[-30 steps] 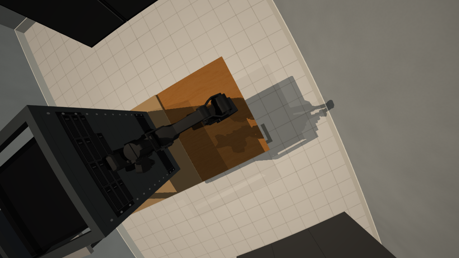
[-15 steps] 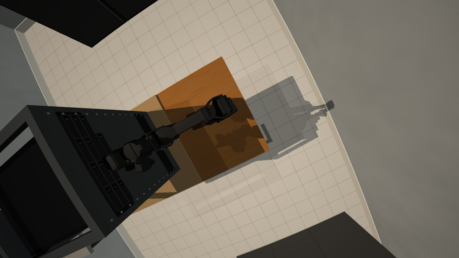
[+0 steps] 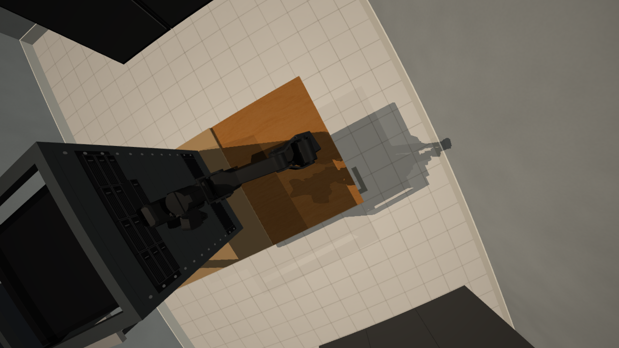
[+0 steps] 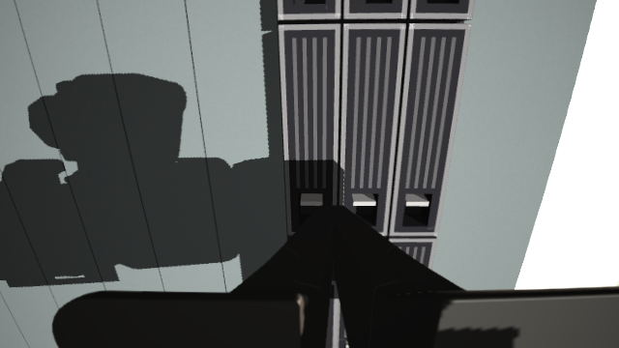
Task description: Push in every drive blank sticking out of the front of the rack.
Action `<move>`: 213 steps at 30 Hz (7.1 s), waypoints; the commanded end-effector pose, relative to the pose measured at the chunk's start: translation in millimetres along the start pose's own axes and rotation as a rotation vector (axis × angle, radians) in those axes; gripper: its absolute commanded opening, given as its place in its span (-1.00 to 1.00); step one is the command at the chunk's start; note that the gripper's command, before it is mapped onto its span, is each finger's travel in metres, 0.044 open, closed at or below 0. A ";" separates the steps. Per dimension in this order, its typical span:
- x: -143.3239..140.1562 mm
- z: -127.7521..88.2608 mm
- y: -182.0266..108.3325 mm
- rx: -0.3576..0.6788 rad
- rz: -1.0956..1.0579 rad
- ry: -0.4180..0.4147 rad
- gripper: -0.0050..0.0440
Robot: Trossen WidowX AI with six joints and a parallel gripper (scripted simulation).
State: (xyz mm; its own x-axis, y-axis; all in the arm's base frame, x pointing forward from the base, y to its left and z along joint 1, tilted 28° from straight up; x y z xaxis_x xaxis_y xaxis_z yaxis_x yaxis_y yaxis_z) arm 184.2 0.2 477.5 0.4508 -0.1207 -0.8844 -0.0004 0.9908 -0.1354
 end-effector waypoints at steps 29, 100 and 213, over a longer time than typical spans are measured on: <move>-16.9 -6.8 -38.8 0.000 -0.001 -0.024 -1.00; -31.6 4.7 -108.0 0.000 -0.001 -0.024 -1.00; -38.8 49.2 -104.2 0.000 -0.001 -0.024 -1.00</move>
State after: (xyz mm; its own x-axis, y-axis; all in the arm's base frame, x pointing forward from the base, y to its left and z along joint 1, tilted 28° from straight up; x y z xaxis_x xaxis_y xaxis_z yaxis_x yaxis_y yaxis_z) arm 214.1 -99.3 539.9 0.4577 -0.1038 -0.8830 -0.0029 0.9930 -0.1183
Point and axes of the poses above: the point midway between the two fingers, 35 mm back from their tips, its own z axis out along the fingers, its own x axis across the jaws, y = z × x, the point moved 2 cm from there along -z, back along the fingers, and after that the axes turned 11 degrees about -z, right-handed, at the moved point
